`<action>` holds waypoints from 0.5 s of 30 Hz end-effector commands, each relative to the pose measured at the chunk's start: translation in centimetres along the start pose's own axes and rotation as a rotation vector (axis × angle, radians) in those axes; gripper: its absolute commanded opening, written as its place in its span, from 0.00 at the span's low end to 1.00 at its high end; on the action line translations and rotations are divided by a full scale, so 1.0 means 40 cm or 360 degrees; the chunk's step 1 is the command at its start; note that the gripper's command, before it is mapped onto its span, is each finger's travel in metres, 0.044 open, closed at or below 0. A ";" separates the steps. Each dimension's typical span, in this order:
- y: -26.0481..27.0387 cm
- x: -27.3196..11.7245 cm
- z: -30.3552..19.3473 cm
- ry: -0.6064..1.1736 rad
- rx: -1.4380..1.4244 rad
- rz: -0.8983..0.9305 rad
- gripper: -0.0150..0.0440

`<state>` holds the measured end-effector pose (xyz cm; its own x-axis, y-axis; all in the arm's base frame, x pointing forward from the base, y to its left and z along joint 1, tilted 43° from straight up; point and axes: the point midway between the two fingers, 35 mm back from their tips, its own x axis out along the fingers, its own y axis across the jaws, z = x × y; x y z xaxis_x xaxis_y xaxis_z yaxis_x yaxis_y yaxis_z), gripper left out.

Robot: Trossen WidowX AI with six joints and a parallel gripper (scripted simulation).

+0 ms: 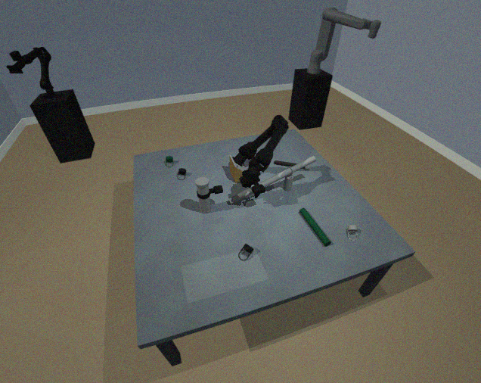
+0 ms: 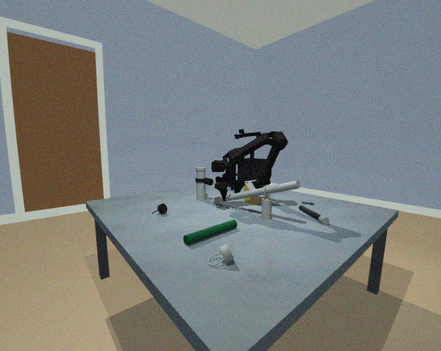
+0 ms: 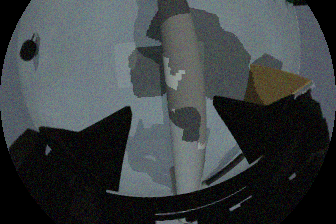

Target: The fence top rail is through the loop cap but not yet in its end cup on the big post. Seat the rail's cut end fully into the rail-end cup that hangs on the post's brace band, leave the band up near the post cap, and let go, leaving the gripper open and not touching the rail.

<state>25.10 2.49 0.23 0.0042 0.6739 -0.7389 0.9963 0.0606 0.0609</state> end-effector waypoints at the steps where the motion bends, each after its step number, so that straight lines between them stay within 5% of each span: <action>1: -0.005 0.022 -0.002 0.0009 0.0012 -0.0005 1.00; 8: -0.008 0.043 -0.003 0.0012 0.0011 -0.0005 1.00; 15: -0.008 0.043 -0.003 0.0012 0.0011 -0.0005 0.69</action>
<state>24.86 3.64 -0.91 0.0005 0.6767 -0.7362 0.9965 0.0615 0.0573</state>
